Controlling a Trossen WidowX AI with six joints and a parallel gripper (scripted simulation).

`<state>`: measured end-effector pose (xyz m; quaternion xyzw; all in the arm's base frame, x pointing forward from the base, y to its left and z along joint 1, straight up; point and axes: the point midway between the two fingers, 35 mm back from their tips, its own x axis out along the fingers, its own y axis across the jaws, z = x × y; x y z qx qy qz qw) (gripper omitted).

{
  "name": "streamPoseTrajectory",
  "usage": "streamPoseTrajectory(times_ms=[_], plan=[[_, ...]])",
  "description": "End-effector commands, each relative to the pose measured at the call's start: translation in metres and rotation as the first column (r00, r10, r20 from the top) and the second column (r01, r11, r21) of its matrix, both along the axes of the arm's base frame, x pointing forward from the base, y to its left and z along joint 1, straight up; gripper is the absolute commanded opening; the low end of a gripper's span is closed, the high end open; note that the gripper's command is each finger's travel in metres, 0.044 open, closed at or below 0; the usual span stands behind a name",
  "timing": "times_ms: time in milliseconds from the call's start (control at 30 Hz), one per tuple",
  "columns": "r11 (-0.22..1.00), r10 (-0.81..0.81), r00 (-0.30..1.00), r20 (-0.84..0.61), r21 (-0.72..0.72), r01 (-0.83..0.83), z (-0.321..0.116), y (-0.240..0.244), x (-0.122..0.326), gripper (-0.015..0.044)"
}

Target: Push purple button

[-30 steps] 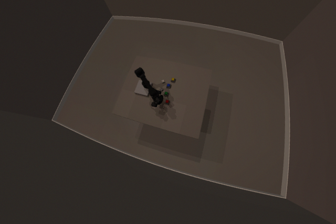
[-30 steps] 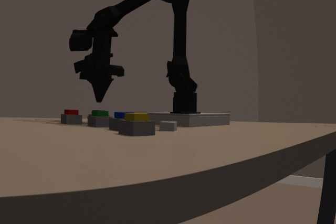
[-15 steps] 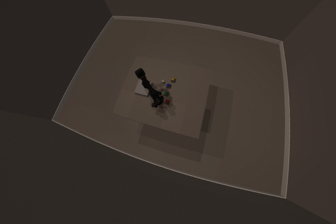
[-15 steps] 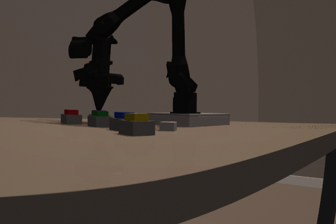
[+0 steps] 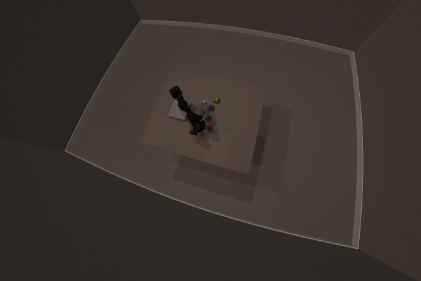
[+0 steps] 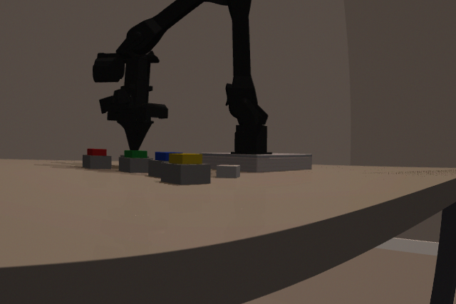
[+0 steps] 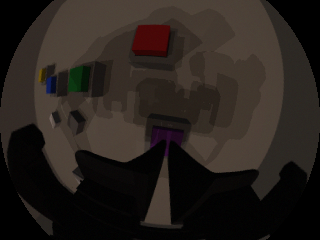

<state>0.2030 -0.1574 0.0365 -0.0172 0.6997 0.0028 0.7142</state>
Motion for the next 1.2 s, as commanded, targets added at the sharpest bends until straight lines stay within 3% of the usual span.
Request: streamPoseTrajectory(times_ms=[0,167,300,433,600,900,1167], plan=[[1.0,-0.005,1.0,0.0,0.006,0.005,-0.001,0.001,0.0,0.002],[1.0,-0.005,1.0,0.0,0.006,0.005,-0.001,0.001,0.0,0.002],[1.0,-0.005,1.0,0.0,0.006,0.005,0.031,0.001,0.0,0.002],[1.0,-0.005,1.0,0.0,0.006,0.005,0.033,0.001,-0.001,0.002],[1.0,-0.005,1.0,0.003,0.009,0.005,0.042,0.034,0.03,0.0151],[1.0,-0.005,1.0,0.007,0.02,0.005,0.063,0.145,0.081,0.0387],[1.0,-0.005,1.0,0.007,0.03,0.005,0.081,0.26,0.079,0.04]])
